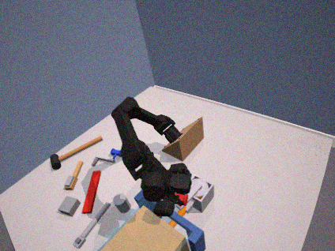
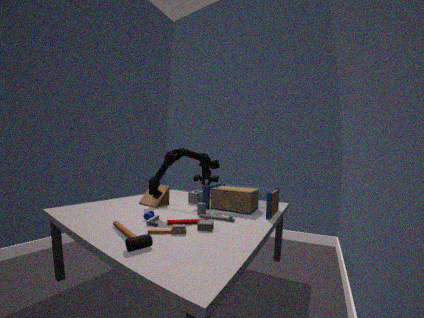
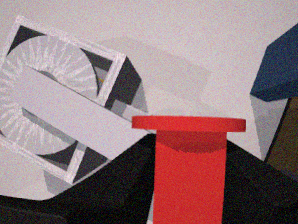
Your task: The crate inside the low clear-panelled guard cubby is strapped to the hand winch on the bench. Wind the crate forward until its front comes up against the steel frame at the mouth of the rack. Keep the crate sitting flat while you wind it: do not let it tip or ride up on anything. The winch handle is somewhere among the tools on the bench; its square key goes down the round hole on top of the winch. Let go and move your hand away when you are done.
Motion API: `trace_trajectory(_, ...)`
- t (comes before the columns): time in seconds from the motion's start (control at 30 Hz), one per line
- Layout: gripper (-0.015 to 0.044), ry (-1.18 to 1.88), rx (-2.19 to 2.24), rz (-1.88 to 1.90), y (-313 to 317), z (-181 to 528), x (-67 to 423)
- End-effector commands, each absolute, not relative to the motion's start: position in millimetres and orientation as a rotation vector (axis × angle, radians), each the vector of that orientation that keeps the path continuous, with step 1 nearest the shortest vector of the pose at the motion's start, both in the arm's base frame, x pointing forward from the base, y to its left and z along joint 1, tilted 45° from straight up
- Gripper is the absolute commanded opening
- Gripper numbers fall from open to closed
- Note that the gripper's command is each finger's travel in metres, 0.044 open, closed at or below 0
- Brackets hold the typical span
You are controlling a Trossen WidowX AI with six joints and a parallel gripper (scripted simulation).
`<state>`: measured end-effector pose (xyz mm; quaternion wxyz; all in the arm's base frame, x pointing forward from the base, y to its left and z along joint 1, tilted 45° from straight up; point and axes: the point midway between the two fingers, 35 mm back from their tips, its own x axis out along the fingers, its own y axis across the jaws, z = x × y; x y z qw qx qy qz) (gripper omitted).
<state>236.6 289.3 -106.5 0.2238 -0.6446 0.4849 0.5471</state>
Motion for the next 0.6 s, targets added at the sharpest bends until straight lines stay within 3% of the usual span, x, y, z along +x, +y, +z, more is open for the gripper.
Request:
trace_trajectory(0.0, 0.0000, 1.314, -1.769, 1.520, 301.4, -120.2, 233.5)
trace_trajectory(0.57, 0.0000, 1.312, -1.768, 1.521, 315.2, -134.1, 225.1)
